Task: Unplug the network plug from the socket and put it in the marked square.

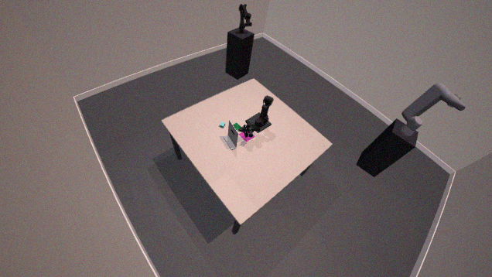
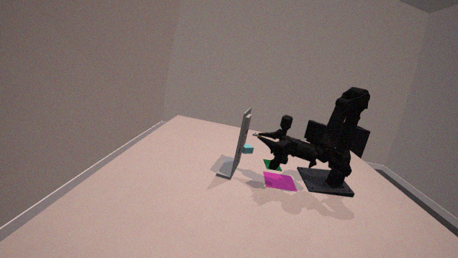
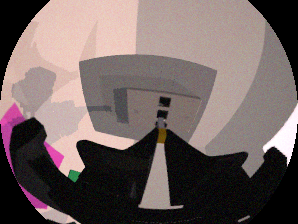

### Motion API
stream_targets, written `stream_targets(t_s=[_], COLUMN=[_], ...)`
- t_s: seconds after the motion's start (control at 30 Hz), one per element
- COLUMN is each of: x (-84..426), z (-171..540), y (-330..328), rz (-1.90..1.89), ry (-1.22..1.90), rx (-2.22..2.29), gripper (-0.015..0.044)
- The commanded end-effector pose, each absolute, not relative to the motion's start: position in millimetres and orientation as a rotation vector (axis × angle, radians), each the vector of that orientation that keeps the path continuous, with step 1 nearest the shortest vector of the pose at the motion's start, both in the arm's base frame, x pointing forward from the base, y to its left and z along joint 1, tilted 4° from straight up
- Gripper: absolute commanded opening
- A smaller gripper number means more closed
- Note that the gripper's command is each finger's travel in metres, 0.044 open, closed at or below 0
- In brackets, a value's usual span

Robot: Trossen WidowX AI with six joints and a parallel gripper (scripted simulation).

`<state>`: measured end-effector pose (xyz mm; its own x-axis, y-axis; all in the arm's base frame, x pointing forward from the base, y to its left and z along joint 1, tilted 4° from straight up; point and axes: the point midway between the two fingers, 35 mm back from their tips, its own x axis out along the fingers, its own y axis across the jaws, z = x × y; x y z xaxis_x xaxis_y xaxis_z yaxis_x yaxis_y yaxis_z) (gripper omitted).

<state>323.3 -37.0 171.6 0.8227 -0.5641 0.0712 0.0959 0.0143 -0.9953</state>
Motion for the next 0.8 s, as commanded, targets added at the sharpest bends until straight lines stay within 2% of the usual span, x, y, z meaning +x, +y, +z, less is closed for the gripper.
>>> stream_targets(t_s=[0.0, 0.77], x=[319.2, 305.8], z=[170.2, 168.7], y=[-36.0, -28.7], rz=[-0.535, -0.533], ry=[0.403, 0.404], rx=[-1.481, -1.481], gripper=[0.0, 0.0])
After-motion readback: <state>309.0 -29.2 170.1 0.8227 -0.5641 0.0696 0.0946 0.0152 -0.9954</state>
